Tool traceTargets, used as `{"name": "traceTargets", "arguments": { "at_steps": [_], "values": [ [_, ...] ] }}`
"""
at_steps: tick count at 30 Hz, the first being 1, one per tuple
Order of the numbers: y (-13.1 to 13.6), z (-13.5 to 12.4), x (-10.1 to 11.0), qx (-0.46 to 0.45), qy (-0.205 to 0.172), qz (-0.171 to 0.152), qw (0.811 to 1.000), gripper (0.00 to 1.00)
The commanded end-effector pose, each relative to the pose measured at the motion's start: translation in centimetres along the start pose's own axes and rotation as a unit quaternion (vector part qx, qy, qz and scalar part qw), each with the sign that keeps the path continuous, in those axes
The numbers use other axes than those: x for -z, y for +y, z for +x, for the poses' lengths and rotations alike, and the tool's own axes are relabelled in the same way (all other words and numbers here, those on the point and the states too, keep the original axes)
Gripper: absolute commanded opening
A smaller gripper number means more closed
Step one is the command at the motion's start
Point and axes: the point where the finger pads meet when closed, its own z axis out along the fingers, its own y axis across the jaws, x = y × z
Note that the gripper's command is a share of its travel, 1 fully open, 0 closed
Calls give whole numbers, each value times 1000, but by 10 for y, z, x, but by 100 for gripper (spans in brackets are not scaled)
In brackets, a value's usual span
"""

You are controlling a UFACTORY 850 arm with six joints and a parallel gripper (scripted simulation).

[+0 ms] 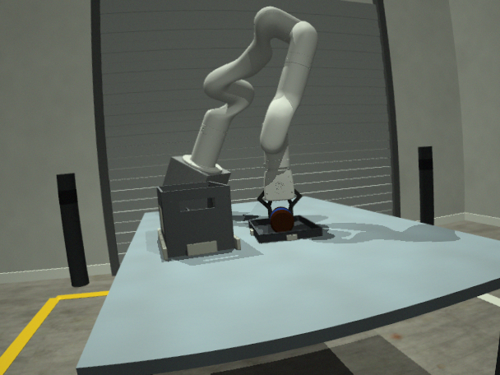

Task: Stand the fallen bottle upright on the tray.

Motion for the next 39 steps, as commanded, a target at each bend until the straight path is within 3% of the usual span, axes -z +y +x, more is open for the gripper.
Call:
{"name": "traceTargets", "arguments": {
  "at_steps": [1, 12, 13, 39],
  "values": [
    [0, -1, 0, 0, -1, 0, 1000, 65],
    [0, -1, 0, 0, -1, 0, 1000, 65],
    [0, -1, 0, 0, -1, 0, 1000, 0],
    [0, -1, 0, 0, -1, 0, 1000, 0]
  ]
}}
